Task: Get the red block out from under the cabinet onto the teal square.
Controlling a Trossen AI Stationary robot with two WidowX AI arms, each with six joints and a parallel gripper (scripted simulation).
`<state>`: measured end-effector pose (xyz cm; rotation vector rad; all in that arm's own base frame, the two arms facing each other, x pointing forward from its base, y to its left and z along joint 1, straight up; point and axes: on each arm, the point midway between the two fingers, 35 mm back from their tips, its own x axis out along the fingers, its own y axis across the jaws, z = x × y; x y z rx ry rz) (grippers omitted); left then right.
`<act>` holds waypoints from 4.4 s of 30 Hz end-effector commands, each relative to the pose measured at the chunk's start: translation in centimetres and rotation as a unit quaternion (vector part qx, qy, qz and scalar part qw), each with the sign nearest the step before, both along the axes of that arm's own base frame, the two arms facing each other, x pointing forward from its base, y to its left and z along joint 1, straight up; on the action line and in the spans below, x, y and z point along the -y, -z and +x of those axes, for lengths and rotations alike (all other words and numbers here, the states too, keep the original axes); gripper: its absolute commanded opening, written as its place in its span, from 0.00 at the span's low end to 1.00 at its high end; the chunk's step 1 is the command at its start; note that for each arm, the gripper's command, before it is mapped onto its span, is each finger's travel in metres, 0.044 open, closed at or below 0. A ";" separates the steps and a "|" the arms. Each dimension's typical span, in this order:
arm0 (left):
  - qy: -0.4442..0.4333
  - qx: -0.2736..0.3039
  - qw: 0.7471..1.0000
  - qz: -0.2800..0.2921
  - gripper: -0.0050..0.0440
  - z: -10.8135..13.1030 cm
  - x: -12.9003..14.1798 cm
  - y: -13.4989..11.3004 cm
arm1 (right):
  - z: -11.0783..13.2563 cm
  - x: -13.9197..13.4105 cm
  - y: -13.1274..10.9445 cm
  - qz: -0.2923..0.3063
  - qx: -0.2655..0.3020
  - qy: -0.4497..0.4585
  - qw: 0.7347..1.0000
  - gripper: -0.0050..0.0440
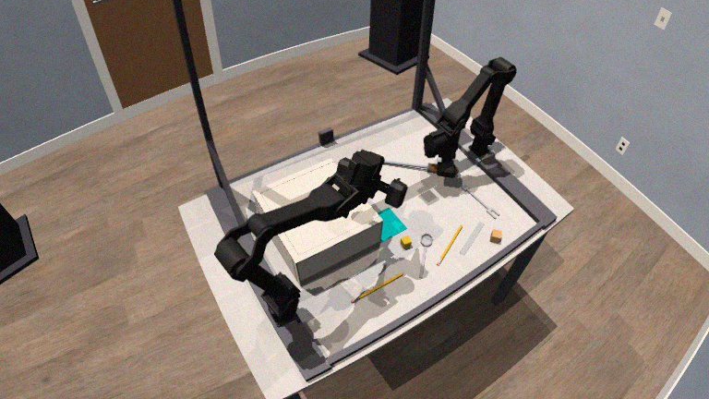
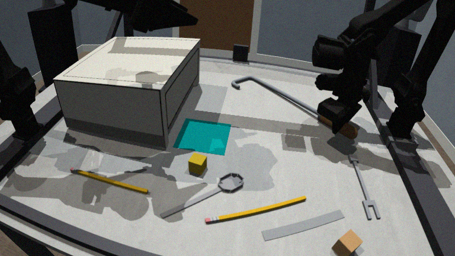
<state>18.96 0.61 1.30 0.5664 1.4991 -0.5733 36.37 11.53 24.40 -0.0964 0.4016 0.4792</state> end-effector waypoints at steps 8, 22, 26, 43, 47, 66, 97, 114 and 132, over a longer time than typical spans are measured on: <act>-0.143 0.012 0.990 0.001 0.33 1.0 3.5 -0.4 | 0.0 0.0 -1.3 0.003 0.016 -0.001 1.000 1.00; -0.299 0.012 0.954 -0.001 0.33 2.5 7.3 -0.5 | 0.0 0.0 -1.3 0.003 0.016 -0.001 1.000 1.00; -0.334 0.011 0.943 -0.001 0.33 2.9 8.0 -0.5 | 0.0 0.0 -1.3 0.003 0.016 -0.001 1.000 1.00; -0.365 0.010 0.931 -0.002 0.33 3.4 8.6 -0.5 | 0.0 0.0 -1.3 0.003 0.016 -0.001 1.000 1.00; -0.364 0.011 0.932 -0.002 0.33 3.7 8.7 -0.5 | 0.0 0.0 -1.3 0.003 0.016 -0.001 1.000 1.00; -0.362 0.009 0.932 -0.002 0.33 4.2 8.7 -0.7 | -3.2 -1.4 1.3 -0.027 -0.026 -0.061 0.997 1.00; -0.362 0.011 0.932 -0.003 0.33 14.4 8.4 -1.9 | -6.0 -2.4 3.1 -0.050 -0.063 -0.115 0.990 1.00; -0.362 0.013 0.932 -0.003 0.33 21.4 8.0 -2.1 | -6.0 -2.4 3.1 -0.050 -0.063 -0.115 0.990 1.00; -0.362 0.014 0.932 -0.004 0.33 25.5 8.1 -1.5 | -6.0 -2.4 3.1 -0.050 -0.063 -0.115 0.990 1.00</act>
